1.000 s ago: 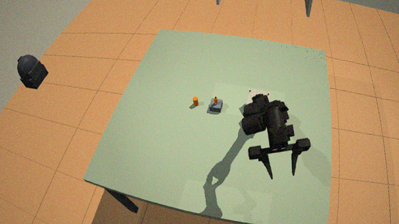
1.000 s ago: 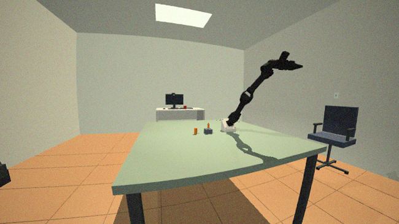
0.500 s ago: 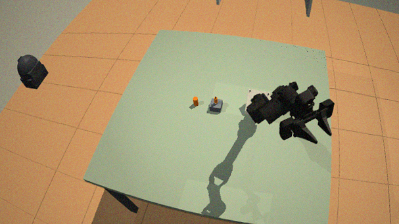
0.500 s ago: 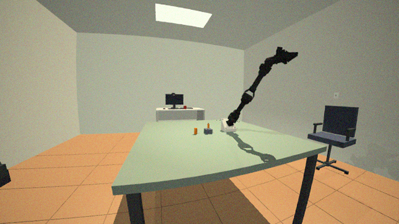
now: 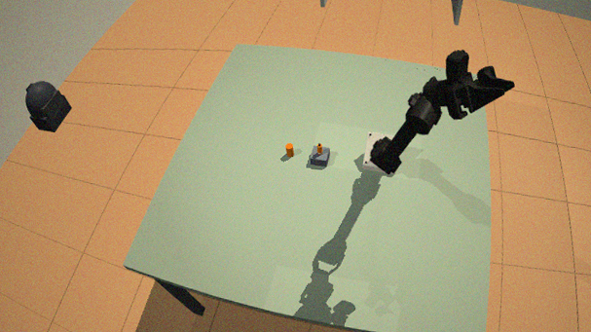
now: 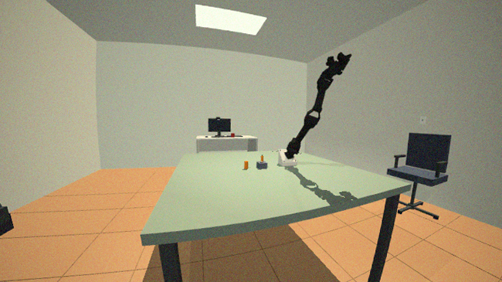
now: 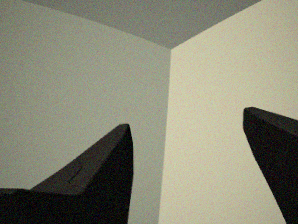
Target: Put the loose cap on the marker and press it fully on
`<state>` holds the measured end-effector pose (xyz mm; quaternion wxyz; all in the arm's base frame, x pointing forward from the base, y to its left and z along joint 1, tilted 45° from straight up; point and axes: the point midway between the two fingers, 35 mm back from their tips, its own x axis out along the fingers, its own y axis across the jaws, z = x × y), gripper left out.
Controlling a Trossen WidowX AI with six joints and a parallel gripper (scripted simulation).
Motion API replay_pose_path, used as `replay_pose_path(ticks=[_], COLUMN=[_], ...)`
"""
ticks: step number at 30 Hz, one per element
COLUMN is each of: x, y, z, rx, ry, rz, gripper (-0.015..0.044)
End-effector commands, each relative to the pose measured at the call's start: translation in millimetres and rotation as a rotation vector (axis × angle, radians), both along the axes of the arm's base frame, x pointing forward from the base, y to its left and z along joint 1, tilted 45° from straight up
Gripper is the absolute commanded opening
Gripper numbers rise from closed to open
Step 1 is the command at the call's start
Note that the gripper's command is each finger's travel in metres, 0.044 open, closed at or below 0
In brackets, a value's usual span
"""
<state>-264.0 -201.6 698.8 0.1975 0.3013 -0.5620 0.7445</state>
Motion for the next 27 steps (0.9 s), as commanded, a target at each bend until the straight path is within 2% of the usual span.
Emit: replay_pose_path(ticks=[1, 8, 14, 27], x=[2, 28, 72, 184], y=[-51, -145, -221, -307], z=[-20, -66, -118, -212], rx=[0.123, 0.361, 0.582, 0.89], ry=[-0.032, -0.078, -0.103, -0.119], rz=[0.099, 0.316, 0.52, 0.872], gripper=[0.024, 0.024, 0.024, 0.024])
